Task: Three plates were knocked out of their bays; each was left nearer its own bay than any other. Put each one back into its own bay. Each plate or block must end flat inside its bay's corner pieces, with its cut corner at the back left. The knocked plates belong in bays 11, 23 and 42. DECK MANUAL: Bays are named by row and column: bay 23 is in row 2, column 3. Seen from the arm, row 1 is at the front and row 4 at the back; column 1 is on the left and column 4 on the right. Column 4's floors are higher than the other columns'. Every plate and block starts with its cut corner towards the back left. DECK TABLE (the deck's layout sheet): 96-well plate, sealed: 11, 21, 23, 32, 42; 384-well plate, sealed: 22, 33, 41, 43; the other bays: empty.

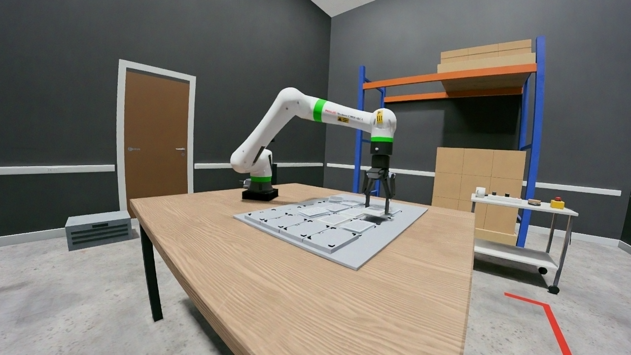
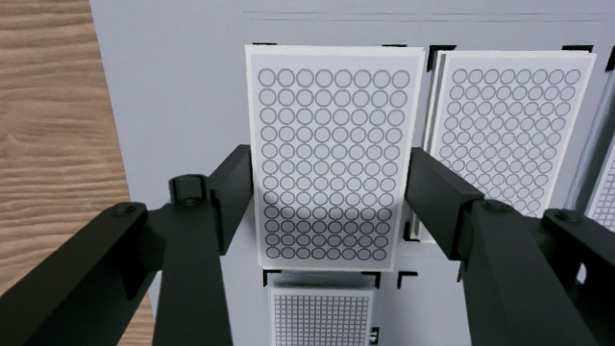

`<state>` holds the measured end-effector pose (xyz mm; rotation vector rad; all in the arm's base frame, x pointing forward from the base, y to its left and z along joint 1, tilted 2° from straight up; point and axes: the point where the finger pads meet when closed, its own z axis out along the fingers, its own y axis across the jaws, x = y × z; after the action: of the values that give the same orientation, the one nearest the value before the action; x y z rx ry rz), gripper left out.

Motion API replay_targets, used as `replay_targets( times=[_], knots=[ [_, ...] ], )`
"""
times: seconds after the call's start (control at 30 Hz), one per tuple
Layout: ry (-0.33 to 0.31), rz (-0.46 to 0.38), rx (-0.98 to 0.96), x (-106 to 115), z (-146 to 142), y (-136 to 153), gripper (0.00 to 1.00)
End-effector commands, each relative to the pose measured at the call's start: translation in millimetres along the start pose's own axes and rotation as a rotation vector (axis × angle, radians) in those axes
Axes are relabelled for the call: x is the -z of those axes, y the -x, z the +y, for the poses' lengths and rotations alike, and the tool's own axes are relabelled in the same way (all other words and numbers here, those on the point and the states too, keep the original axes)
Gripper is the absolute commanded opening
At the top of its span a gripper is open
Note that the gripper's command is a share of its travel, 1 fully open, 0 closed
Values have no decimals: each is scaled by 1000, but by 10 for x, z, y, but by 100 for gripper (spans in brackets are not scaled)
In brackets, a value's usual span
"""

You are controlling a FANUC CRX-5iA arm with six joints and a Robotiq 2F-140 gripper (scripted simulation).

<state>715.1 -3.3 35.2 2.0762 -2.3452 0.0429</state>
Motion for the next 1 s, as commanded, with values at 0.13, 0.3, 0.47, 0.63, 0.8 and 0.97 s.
replay_targets(
  times=[0.13, 0.3, 0.47, 0.63, 0.8, 0.97],
  knots=[
    [-2, 0, 0, -74, -7, -3, 10],
    [-2, 0, 0, -114, -7, -3, 10],
    [-2, 0, 0, -167, -7, -4, 10],
    [-2, 0, 0, -168, -6, -5, 10],
    [-2, 0, 0, -168, -7, -5, 10],
    [-2, 0, 0, -168, -6, -5, 10]
  ],
)
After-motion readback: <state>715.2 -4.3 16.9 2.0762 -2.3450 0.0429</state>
